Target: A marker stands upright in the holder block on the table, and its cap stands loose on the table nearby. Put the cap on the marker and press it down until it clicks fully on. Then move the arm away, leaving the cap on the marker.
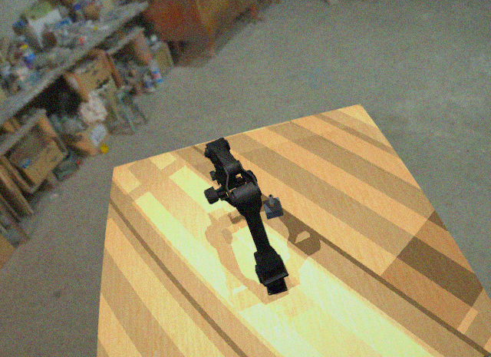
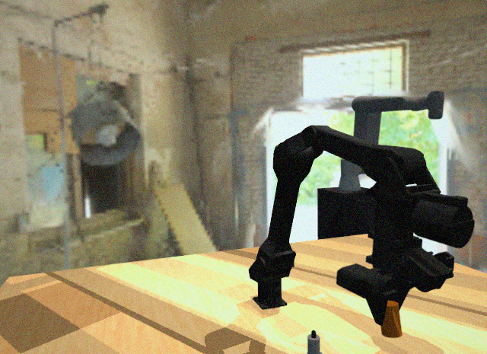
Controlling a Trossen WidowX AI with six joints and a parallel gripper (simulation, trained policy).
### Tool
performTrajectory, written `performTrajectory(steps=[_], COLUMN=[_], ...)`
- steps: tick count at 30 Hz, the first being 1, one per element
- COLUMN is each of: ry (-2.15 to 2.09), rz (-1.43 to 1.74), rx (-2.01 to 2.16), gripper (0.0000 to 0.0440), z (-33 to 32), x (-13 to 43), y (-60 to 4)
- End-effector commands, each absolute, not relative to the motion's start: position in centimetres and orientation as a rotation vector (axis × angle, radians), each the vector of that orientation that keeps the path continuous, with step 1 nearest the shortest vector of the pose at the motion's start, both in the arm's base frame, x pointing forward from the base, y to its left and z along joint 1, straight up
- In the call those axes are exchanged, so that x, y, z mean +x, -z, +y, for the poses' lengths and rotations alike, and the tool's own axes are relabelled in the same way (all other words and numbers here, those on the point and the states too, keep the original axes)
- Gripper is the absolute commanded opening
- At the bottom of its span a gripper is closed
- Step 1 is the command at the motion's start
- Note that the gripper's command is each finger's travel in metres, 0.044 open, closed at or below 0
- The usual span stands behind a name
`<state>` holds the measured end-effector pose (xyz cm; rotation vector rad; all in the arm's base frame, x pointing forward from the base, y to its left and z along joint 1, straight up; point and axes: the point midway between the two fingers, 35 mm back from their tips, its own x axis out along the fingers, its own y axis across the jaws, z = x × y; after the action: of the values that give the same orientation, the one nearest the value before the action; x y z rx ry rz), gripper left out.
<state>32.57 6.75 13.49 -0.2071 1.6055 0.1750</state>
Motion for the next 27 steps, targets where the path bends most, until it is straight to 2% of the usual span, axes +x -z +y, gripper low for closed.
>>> performTrajectory(steps=[1, 27], ry=[-0.17, -0.049], rz=[1.601, 1.639], rx=[-0.186, -0.043], gripper=[0.0031, 0.0], z=[5.6, -4.2], x=[32.8, 31.6], y=[-14.4, -17.2])
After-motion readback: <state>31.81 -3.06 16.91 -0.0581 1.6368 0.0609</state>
